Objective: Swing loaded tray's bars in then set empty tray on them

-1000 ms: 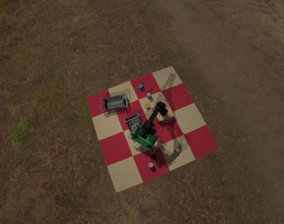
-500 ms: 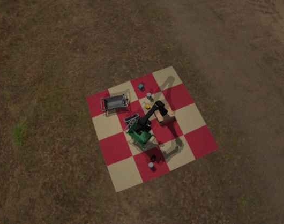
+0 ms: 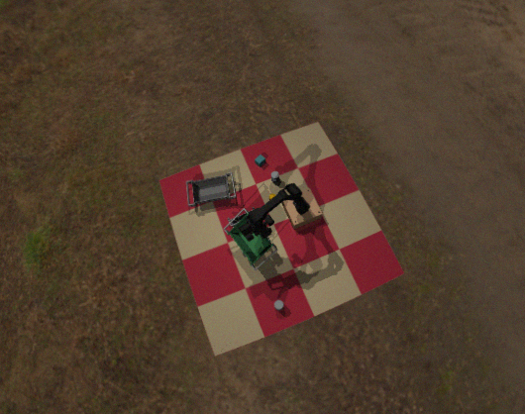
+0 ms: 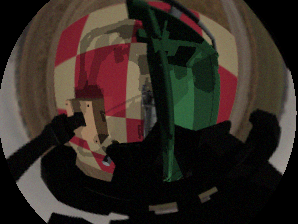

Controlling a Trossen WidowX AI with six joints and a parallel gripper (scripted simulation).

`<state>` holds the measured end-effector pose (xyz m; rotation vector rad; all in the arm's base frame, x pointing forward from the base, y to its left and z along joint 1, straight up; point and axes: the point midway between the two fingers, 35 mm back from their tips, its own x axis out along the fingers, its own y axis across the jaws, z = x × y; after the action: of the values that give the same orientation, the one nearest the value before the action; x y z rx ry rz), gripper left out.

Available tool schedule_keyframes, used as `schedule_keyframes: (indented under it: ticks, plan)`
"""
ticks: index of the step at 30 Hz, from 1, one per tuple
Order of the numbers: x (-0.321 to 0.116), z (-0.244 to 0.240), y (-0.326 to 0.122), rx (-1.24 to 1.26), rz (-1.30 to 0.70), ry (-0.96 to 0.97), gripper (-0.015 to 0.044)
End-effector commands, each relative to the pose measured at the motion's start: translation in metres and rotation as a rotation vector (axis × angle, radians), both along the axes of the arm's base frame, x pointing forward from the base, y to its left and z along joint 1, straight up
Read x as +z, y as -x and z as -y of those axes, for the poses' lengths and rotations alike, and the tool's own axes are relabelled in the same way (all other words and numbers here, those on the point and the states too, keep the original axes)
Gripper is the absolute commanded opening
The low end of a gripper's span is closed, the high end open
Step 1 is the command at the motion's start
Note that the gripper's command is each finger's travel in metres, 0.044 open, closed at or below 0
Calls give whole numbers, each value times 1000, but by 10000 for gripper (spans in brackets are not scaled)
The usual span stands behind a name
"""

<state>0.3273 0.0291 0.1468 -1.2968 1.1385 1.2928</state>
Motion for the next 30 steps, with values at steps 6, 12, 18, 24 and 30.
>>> schedule_keyframes:
  ticks: [6, 12, 18, 24, 30]
  plan:
    - [4, 37, -3, -105, 18, 1, 0]
    - [4, 61, -2, -175, 18, 2, 0]
    - [4, 78, 0, -228, 17, 2, 0]
    - [4, 78, 0, -228, 17, 2, 0]
    - [4, 78, 0, -228, 17, 2, 0]
